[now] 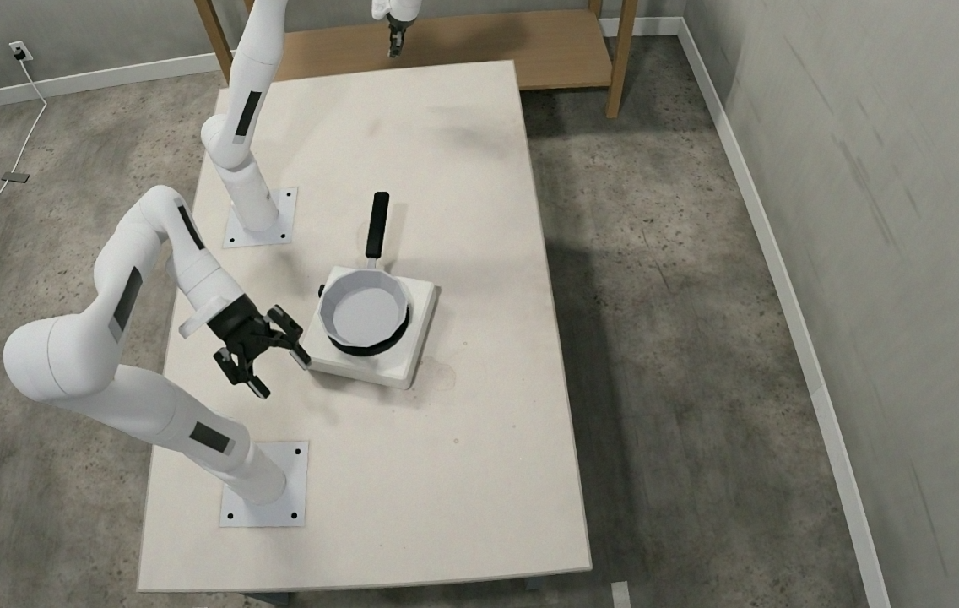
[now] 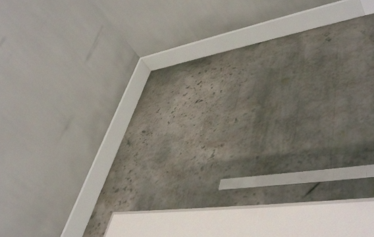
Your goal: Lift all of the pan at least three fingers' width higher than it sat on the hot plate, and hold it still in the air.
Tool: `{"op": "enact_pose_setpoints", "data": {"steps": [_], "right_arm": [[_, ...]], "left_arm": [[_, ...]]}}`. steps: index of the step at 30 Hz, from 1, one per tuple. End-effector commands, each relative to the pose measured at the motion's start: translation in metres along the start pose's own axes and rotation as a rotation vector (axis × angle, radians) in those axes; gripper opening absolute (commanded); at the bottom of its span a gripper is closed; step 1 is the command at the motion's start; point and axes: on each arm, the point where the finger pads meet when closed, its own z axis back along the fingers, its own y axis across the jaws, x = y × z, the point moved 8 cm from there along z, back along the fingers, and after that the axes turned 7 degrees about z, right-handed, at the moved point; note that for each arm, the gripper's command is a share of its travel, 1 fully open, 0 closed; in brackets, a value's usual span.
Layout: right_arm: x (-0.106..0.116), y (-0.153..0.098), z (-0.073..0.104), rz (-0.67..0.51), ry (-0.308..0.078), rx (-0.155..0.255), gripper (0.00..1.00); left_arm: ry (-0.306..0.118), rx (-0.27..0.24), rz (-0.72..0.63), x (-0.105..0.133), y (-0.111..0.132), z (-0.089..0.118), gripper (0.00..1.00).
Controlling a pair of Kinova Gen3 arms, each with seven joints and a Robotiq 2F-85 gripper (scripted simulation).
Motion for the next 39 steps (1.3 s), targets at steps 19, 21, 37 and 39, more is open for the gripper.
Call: {"op": "enact_pose_setpoints", "data": {"steps": [19, 21, 37, 39], "right_arm": [[0.000, 0.000, 0.000, -0.001, 0.000, 0.000, 1.000], [0.000, 0.000, 0.000, -0.001, 0.000, 0.000, 1.000], [0.000, 0.000, 0.000, -0.001, 0.000, 0.000, 1.000], [0.000, 0.000, 0.000, -0.001, 0.000, 0.000, 1.000]], "left_arm": [[0.009, -0.120, 0.279, -0.061, 0.047, -0.039, 1.000], [0.011, -0.130, 0.303, -0.067, 0.051, -0.043, 1.000], [0.023, -0.207, 0.502, -0.114, 0.075, -0.068, 1.000], [0.024, -0.217, 0.529, -0.121, 0.078, -0.071, 1.000]]}}
